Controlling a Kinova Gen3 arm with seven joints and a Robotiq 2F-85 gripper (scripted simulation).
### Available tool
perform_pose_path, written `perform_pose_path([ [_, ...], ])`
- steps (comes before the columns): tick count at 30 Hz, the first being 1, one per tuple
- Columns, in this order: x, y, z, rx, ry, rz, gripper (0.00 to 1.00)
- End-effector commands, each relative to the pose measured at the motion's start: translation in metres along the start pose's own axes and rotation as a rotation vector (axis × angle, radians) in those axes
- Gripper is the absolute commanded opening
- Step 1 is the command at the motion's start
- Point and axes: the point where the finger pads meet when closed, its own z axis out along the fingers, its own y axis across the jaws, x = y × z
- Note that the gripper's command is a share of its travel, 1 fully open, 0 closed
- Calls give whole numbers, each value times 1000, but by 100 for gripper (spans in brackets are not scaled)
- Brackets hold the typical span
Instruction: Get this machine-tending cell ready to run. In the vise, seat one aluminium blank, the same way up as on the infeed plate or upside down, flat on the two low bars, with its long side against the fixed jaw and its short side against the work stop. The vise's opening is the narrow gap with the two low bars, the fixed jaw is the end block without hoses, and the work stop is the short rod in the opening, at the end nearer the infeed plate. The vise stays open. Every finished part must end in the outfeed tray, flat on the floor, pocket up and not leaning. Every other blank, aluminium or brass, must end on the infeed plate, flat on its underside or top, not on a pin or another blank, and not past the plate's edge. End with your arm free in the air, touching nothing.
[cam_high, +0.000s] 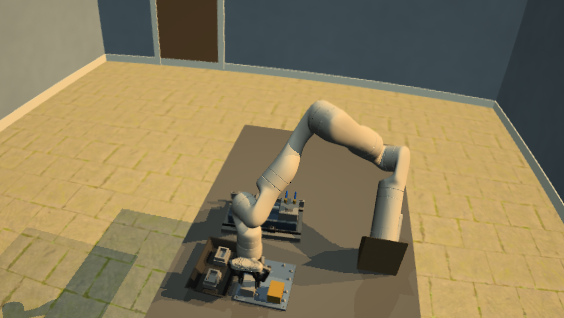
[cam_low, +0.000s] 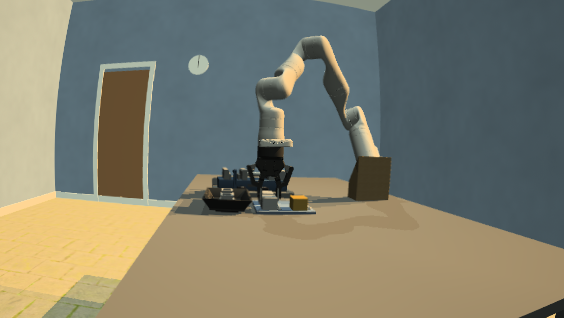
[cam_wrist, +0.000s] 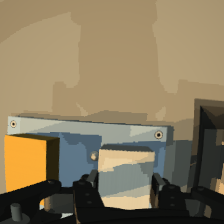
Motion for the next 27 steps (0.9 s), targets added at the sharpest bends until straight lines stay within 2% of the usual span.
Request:
perform_pose_path([
  [1, 1, 1, -3, -2, 2, 0, 0],
  [6, 1, 0, -13, -2, 2, 0, 0],
  [11, 1, 0, -32, -2, 2, 0, 0],
  [13, 1, 0, -32, -2, 2, 0, 0],
  [27, 0, 0, -96, -2, 2, 0, 0],
])
